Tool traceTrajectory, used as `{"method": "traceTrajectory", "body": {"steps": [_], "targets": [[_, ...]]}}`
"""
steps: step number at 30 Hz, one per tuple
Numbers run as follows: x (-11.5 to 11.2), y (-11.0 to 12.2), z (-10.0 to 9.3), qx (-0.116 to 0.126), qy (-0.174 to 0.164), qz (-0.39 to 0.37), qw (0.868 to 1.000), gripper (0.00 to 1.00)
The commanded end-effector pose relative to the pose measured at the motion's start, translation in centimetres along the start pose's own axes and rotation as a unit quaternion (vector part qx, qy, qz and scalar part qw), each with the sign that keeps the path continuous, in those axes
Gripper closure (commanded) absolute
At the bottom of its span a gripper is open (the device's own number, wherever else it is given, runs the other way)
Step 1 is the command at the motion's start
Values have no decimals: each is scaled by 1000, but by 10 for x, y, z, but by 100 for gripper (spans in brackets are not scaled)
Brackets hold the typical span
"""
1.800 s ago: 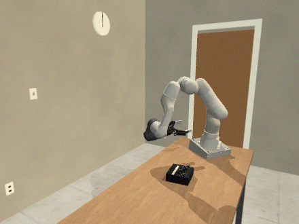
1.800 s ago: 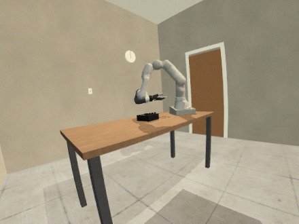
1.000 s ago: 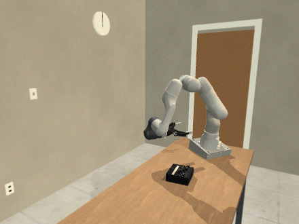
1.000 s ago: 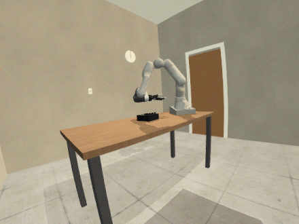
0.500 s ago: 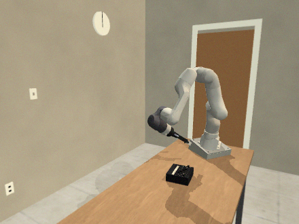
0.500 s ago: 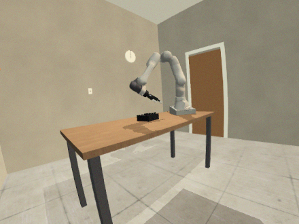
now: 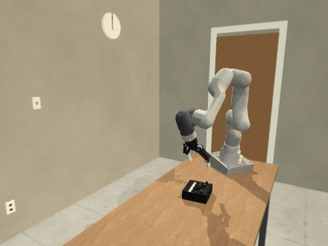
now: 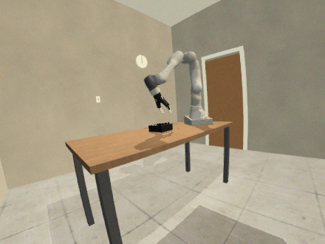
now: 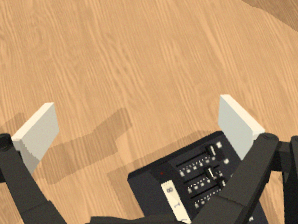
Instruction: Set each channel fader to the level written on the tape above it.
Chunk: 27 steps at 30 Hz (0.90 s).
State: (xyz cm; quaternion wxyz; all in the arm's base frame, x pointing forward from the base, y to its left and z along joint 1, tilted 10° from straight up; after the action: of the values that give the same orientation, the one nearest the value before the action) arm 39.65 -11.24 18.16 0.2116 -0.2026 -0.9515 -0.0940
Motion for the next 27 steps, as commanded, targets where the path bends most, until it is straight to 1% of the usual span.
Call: {"method": "traceTrajectory", "body": {"steps": [1, 3, 4, 5, 6, 7, 8, 9, 10, 11, 12, 27], "targets": [[-23, 38, -25, -16, -109, -65, 992, 0], [-23, 38, -25, -16, -109, -65, 992, 0], [-25, 57, -41, -17, -151, -83, 985, 0], [-25, 57, -41, -17, -151, -83, 985, 0], [-26, 72, -54, -16, -185, -97, 978, 0], [-26, 72, -54, -16, -185, -97, 978, 0], [-26, 83, -63, -16, -210, -107, 972, 0], [-26, 83, -63, -16, -210, -107, 972, 0], [-26, 90, -70, -15, -227, -114, 967, 0], [-25, 94, -73, -15, -236, -118, 964, 0], [-25, 95, -75, -14, -240, -119, 963, 0], [-25, 96, -75, -14, -241, -120, 963, 0]]}}
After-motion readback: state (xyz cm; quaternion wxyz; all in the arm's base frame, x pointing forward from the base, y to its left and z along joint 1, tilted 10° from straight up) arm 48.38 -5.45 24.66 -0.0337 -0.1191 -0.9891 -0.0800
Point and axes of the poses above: the point where the finger pads meet when closed, its own z axis out along the fingers, its own y axis across the jaws, x = y × z, the point moved 8 cm from there along -z, back along the fingers, and after that the axes turned 15 degrees about z, right-handed, at the moved point
